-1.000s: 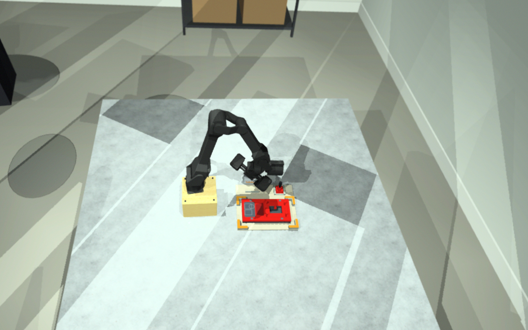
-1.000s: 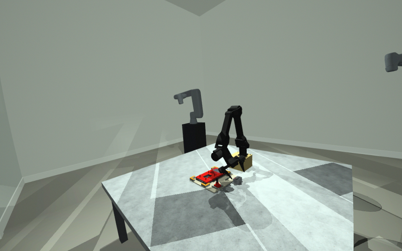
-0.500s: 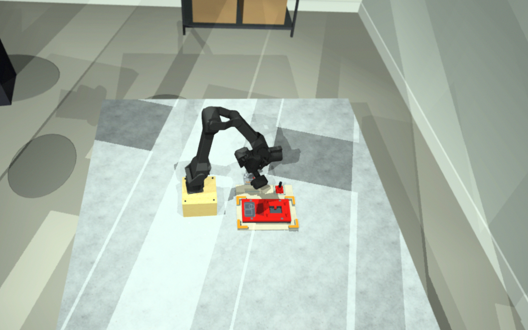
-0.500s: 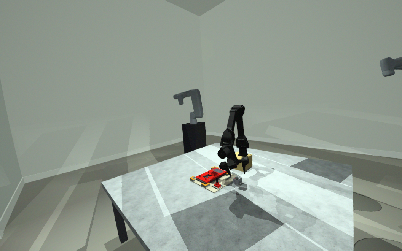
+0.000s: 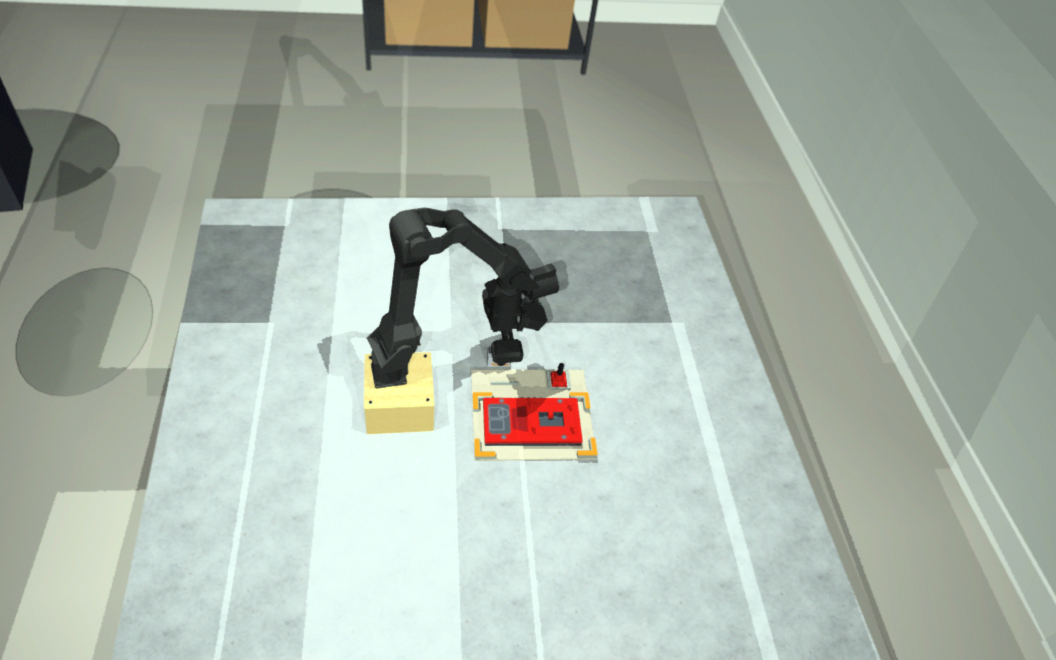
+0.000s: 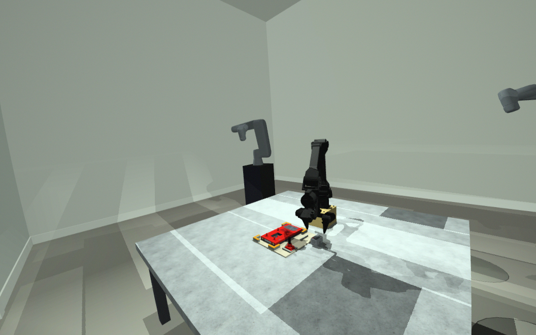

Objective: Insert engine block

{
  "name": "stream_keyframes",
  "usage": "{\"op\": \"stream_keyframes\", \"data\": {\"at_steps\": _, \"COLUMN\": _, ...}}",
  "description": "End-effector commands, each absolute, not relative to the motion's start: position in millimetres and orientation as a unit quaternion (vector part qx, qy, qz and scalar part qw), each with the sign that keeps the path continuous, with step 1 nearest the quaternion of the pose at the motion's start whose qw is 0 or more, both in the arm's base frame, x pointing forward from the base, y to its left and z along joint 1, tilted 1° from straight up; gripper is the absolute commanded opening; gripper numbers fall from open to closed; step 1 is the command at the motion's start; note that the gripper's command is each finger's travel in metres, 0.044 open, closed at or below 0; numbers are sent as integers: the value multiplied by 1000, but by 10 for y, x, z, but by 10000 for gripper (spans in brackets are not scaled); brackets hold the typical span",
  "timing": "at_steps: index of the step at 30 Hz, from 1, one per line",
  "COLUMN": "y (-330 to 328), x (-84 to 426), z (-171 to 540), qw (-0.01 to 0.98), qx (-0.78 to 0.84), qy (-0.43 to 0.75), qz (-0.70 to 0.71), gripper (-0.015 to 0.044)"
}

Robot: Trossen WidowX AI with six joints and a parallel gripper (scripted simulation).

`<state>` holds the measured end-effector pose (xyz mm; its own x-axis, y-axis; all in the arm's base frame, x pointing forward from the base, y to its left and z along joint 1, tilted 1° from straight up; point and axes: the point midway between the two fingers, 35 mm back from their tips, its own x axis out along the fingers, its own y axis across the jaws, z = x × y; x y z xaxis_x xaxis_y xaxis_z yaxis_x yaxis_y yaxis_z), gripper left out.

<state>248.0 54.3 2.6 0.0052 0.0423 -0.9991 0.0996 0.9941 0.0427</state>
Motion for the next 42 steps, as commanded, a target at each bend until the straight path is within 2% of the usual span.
{"op": "stream_keyframes", "data": {"at_steps": 1, "y": 547, "x": 2517, "z": 81, "qw": 715, "qx": 65, "qy": 694, "qz": -60, "gripper": 440}}
{"op": "stream_keyframes", "data": {"at_steps": 36, "y": 637, "x": 2545, "z": -340, "qw": 715, "qx": 66, "qy": 694, "qz": -59, "gripper": 440}}
{"op": "stream_keyframes", "data": {"at_steps": 42, "y": 637, "x": 2545, "z": -340, "qw": 715, "qx": 66, "qy": 694, "qz": -59, "gripper": 282}}
